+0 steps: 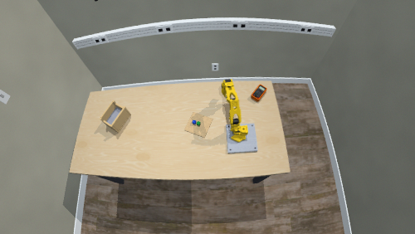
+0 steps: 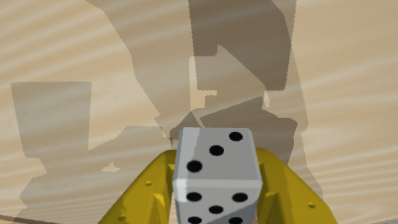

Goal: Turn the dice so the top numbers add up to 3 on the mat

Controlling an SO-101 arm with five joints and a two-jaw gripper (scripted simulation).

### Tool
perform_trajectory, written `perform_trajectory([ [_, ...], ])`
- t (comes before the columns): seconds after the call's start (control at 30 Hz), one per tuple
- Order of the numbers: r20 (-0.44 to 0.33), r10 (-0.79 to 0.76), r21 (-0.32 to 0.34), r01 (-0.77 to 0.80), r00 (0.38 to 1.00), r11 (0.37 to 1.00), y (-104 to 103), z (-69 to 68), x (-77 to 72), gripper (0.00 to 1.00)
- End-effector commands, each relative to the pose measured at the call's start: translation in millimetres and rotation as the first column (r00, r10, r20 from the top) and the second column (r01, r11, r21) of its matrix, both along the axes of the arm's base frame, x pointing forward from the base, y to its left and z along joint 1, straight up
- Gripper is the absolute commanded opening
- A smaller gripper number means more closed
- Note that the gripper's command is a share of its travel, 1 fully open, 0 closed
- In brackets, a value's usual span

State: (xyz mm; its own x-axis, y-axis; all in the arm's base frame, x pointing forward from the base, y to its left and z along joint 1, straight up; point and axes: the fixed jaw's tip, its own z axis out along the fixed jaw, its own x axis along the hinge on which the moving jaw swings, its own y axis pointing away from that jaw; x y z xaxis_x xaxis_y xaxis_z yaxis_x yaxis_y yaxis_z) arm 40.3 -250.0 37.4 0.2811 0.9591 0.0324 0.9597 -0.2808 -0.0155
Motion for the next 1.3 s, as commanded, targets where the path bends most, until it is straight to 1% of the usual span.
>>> perform_trajectory([
  [0.0,0.003,-0.083,-0.024,0.083,0.997,0.996,-3.1,6.2,-1.4,0.0],
  [0.07,0.003,-0.134,-0.024,0.134,0.991,0.991,-3.5,6.2,-1.6,0.0],
  [0.13,0.003,-0.134,-0.024,0.134,0.991,0.991,-3.5,6.2,-1.6,0.0],
  [0.3,0.001,-0.288,-0.025,0.288,0.958,0.957,-4.6,6.1,-2.1,0.0],
  [0.43,0.0,-0.418,-0.025,0.418,0.908,0.908,-5.5,6.1,-2.8,0.0],
  [0.63,-0.002,-0.584,-0.027,0.584,0.812,0.811,-6.6,6.1,-3.8,0.0],
  [0.7,-0.002,-0.584,-0.027,0.584,0.812,0.811,-6.6,6.1,-3.8,0.0],
  [0.87,-0.003,-0.672,-0.028,0.671,0.741,0.741,-7.1,6.1,-4.6,0.0],
  [1.0,-0.004,-0.706,-0.028,0.706,0.708,0.708,-7.3,6.1,-4.9,0.0],
  [1.27,-0.004,-0.711,-0.028,0.711,0.703,0.703,-7.3,6.1,-4.9,0.0],
])
